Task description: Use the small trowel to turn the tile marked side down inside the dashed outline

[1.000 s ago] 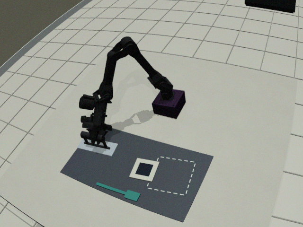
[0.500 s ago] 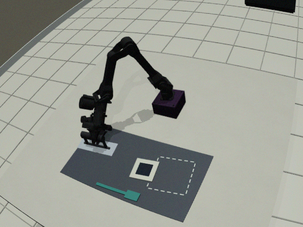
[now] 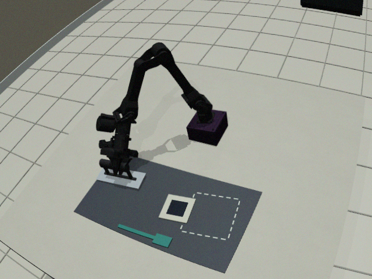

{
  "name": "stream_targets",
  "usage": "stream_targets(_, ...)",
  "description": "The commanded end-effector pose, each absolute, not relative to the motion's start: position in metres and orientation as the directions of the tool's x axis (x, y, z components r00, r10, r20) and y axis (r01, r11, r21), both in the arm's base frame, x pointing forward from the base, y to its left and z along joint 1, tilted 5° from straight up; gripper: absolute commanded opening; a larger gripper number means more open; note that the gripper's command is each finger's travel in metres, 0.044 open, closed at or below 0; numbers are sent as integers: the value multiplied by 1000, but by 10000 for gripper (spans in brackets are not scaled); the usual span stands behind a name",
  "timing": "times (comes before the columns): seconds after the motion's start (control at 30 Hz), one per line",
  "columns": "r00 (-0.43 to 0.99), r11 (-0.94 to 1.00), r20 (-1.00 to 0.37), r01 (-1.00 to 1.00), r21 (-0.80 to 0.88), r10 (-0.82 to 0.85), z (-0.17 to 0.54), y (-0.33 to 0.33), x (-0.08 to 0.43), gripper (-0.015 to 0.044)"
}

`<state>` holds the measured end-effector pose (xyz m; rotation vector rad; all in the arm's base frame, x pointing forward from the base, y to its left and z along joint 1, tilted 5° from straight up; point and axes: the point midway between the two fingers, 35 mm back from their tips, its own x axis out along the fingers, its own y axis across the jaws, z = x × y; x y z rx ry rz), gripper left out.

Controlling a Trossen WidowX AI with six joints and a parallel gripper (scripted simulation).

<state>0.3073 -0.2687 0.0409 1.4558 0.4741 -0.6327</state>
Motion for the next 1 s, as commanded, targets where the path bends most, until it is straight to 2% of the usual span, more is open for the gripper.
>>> stream_targets(0.0, 767, 22, -630, 637, 770, -123, 73, -271, 311, 0)
stream_targets(0.3, 765, 29, -632, 639, 769, -122, 86, -267, 313, 0)
stream_targets(0.97, 758, 96, -634, 650, 754, -153, 68, -190, 385, 0)
